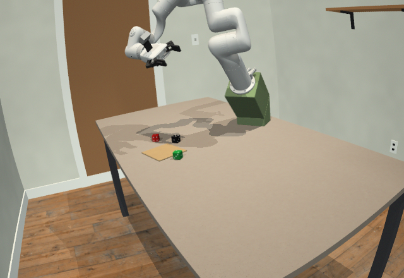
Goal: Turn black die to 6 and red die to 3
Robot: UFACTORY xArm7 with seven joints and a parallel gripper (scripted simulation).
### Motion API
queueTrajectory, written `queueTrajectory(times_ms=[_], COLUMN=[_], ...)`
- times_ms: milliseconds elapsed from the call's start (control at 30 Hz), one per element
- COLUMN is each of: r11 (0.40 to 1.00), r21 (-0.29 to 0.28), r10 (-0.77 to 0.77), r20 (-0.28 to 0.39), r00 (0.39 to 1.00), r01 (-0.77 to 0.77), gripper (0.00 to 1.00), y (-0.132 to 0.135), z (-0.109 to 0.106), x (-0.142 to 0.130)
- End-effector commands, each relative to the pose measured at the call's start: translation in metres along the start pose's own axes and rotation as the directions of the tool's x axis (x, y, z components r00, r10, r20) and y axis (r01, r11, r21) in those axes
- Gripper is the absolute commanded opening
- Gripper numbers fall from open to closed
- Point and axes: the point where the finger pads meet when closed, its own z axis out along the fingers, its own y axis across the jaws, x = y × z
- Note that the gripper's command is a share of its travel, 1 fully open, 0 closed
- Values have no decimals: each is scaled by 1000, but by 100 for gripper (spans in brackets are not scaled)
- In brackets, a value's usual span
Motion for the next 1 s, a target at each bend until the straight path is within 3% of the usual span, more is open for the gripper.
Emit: queueTrajectory(times_ms=[0, 600, 833, 967], r11=[1000, 1000, 972, 926], r21=[-2, -5, -120, -197], r10=[-1, 5, 203, 327], r20=[1, 2, 5, -8], r00=[1000, 1000, 979, 945], r01=[1, -5, -201, -322], gripper=[100, 100, 100, 100], y=[0, 1, 40, 64], z=[-1, -1, 0, -2], x=[0, 0, -10, -20])
